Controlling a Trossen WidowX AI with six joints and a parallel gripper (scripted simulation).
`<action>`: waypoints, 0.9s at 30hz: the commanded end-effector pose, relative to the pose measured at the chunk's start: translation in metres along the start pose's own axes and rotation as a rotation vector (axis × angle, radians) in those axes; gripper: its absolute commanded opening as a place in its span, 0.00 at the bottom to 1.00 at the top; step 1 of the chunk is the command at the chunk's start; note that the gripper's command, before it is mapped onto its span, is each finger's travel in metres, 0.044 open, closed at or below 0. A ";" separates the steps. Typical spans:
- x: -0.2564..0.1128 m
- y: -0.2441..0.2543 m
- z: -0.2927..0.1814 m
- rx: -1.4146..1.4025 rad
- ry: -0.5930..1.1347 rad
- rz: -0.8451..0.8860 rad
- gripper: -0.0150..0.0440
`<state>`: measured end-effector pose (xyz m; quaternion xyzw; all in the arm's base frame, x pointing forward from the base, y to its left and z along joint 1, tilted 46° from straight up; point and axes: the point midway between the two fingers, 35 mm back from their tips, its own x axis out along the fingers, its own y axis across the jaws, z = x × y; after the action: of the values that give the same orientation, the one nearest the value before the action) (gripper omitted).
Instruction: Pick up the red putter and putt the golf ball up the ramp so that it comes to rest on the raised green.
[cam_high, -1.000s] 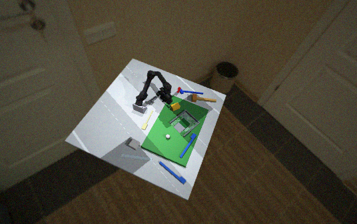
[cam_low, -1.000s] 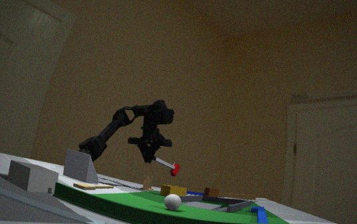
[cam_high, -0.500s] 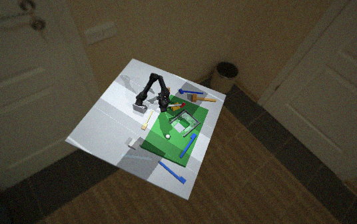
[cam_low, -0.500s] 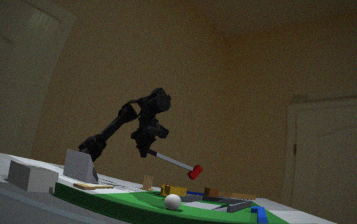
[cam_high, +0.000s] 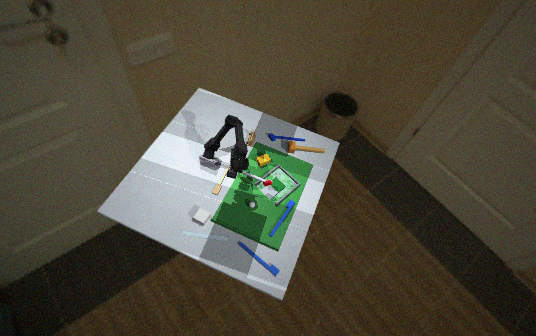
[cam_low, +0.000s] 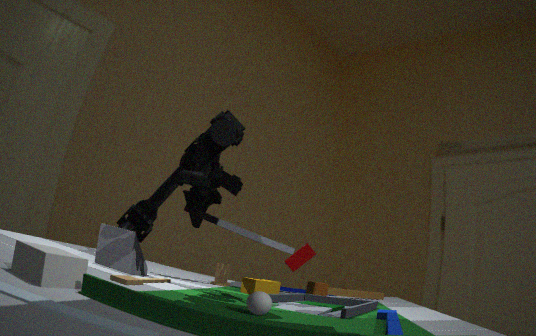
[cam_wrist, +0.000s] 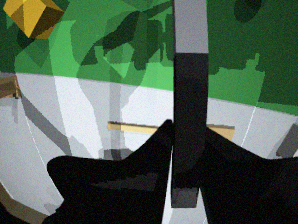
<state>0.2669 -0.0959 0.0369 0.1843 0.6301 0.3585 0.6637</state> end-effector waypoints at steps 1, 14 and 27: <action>-0.004 -0.025 -0.009 0.137 -0.002 -0.014 0.25; 0.002 -0.089 -0.052 0.555 0.027 -0.013 0.25; 0.036 -0.090 -0.053 0.554 0.026 -0.013 0.25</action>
<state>0.2383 -0.1525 -0.0496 0.3448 0.7143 0.1699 0.5848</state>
